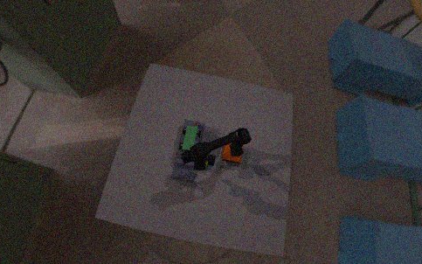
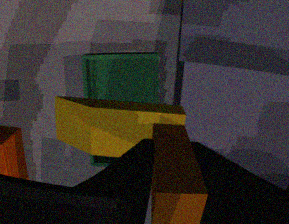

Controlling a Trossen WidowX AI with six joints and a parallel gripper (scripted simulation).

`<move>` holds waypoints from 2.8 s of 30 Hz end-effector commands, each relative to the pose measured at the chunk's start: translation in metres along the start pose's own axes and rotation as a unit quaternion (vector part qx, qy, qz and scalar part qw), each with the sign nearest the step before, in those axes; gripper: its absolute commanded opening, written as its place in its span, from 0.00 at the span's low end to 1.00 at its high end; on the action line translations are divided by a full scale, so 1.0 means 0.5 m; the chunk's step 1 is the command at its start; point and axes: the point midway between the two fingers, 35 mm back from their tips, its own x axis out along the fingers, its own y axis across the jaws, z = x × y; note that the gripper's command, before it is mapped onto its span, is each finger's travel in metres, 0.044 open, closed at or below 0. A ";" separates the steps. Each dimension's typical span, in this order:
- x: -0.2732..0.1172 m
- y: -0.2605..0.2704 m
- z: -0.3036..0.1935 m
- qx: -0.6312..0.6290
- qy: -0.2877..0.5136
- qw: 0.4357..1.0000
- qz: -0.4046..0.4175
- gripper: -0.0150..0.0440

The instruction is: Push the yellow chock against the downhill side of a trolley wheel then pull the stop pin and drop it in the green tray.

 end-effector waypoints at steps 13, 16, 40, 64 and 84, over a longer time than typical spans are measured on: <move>0.001 -0.014 0.039 -0.160 0.011 0.987 0.004 0.25; 0.001 -0.014 0.040 -0.213 0.014 0.977 0.006 0.25; 0.002 -0.014 0.044 -0.593 0.037 0.804 0.027 0.25; 0.011 -0.055 0.050 -0.706 0.042 0.706 0.037 0.25; 0.069 -0.075 0.049 -0.706 0.043 0.706 0.037 0.25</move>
